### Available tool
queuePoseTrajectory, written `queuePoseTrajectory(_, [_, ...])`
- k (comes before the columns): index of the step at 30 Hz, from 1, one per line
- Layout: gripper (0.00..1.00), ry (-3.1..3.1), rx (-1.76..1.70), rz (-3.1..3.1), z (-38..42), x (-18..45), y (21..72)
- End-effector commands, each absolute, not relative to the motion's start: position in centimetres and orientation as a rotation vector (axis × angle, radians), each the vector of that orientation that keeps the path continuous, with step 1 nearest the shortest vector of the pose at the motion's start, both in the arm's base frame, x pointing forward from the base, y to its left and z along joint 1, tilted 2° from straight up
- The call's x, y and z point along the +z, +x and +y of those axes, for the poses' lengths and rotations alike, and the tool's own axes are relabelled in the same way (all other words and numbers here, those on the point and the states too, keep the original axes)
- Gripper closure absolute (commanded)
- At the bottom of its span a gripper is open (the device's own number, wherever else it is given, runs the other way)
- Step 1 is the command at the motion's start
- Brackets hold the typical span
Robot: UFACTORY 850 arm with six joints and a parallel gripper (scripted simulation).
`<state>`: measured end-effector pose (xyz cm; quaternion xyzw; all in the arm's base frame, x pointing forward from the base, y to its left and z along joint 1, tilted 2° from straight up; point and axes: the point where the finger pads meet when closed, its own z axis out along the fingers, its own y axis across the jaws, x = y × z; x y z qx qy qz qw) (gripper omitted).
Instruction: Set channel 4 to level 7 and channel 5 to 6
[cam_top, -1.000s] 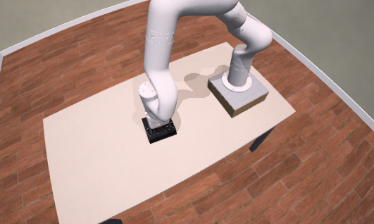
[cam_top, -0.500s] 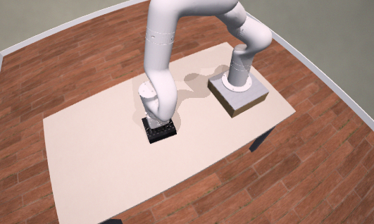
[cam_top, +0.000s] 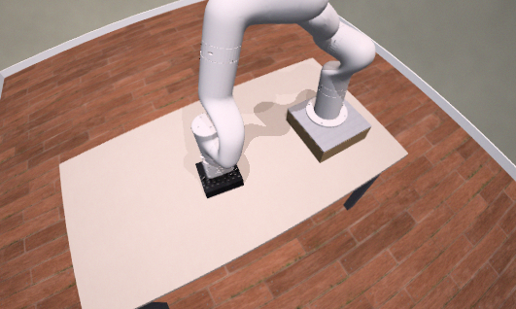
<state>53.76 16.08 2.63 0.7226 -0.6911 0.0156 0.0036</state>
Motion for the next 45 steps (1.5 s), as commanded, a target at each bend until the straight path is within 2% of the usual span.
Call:
queuePoseTrajectory(1, [1.0,2.266,0.05,-2.167,16.1,2.5,53.9])
queuePoseTrajectory(45, [1.0,2.266,0.05,-2.167,16.1,0.9,53.9])
